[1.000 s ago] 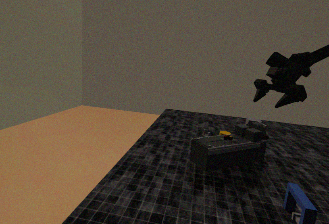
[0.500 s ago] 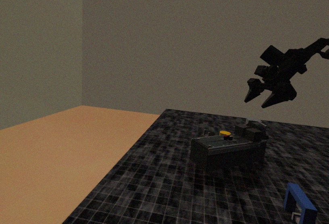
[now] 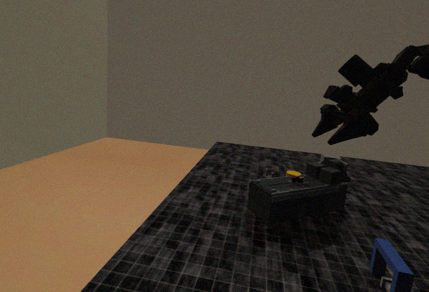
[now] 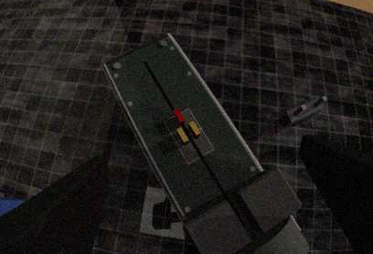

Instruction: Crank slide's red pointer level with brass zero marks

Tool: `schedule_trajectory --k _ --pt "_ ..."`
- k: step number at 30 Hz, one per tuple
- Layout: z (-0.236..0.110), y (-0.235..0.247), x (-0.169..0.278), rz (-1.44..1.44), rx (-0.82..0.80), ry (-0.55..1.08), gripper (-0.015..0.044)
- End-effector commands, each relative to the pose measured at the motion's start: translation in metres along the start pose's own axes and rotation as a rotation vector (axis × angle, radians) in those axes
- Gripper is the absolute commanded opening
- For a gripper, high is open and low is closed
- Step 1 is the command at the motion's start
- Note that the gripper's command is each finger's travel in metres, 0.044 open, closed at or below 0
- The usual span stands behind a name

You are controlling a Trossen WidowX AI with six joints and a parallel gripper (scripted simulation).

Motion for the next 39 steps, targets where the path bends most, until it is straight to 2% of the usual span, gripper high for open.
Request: schedule_trajectory --k 1,5,23,30,39 --pt "0.021 0.002 0.019 0.004 0.006 0.013 0.0440" --pt "0.038 0.004 0.036 0.003 0.008 0.013 0.0440" --pt "0.037 0.004 0.035 0.003 0.008 0.013 0.0440" --pt "-0.004 -0.002 -0.002 0.011 0.009 0.016 0.0440" --pt "-0.020 -0.029 0.018 -0.084 -0.078 0.011 0.0440"
Point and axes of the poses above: the point midway between the two fingers, 35 mm back from their tips, its own z axis out along the fingers, its own y axis across the jaws, x = y × z, the point moved 1 cm from there along -z, back along the fingers, and after that the axes turned 9 degrees about -z, right-handed, at the moved point
